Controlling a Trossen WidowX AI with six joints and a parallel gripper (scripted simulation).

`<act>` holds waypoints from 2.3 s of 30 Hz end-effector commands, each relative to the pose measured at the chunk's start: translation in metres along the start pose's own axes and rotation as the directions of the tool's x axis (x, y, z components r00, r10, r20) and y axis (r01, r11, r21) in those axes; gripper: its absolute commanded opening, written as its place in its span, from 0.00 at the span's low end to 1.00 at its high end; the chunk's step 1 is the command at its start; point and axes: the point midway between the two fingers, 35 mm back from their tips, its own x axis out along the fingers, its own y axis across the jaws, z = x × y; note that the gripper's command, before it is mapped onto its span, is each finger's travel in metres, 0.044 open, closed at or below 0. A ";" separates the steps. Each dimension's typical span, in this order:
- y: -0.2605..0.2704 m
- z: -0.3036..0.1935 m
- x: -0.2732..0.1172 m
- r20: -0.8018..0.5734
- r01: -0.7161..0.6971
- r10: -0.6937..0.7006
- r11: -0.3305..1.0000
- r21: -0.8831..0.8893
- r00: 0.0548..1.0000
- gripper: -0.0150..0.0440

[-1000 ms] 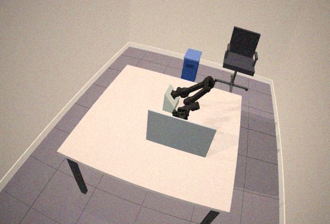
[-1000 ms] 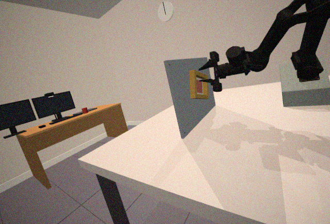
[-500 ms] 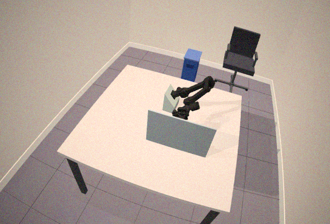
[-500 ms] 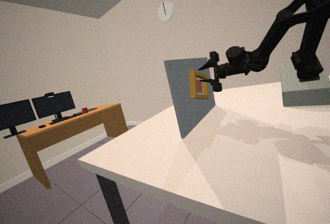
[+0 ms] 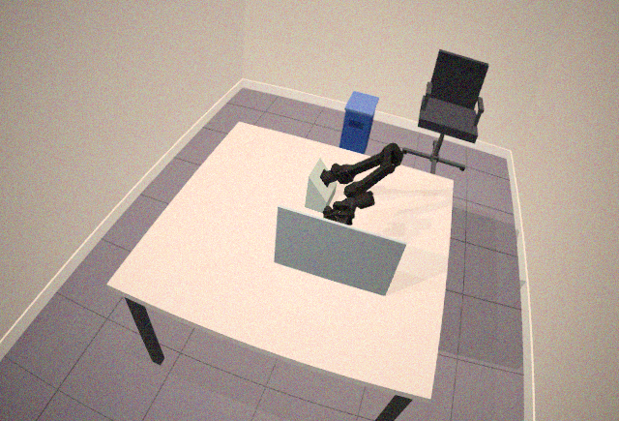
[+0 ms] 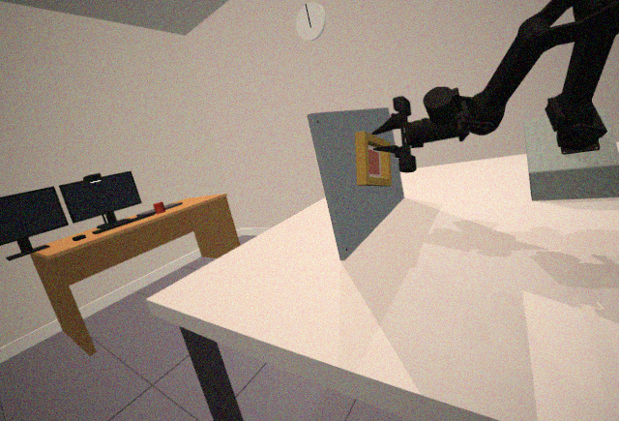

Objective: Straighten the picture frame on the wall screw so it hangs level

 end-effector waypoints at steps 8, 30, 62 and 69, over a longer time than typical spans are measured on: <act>0.000 -0.001 0.000 -0.002 0.000 0.000 1.000 0.002 1.000 0.32; 0.003 0.000 0.000 -0.002 0.000 0.000 1.000 0.002 1.000 0.25; 0.011 0.000 0.000 -0.002 0.000 0.000 1.000 0.001 1.000 0.25; 0.011 0.000 0.000 -0.002 0.000 0.000 1.000 0.001 1.000 0.25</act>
